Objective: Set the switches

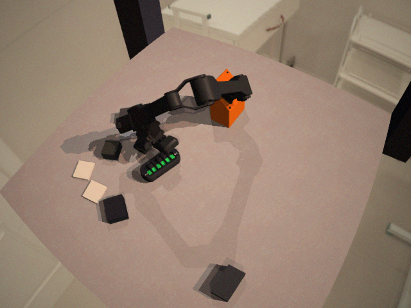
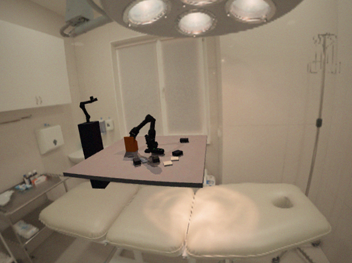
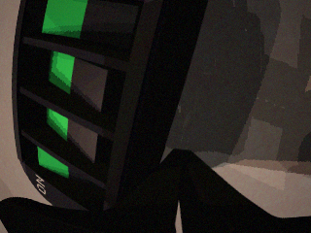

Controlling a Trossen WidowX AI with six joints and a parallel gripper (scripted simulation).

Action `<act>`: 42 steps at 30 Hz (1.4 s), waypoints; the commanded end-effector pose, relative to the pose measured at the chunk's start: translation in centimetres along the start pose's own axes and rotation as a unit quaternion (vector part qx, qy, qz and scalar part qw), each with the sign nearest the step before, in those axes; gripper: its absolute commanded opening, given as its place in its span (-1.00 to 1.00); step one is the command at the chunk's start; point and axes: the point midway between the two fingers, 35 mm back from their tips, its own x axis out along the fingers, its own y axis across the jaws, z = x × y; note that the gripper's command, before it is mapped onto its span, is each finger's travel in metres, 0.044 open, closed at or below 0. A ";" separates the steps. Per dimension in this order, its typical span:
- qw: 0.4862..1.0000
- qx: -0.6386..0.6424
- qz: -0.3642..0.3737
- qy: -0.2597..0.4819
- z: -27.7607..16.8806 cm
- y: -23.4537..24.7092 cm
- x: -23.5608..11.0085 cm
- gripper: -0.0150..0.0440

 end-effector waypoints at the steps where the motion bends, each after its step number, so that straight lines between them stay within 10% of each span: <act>1: 1.000 -0.003 0.007 0.004 0.2 1.0 0.6 -0.49; 42: 1.000 -0.003 0.008 0.004 1.2 3.0 1.2 -0.49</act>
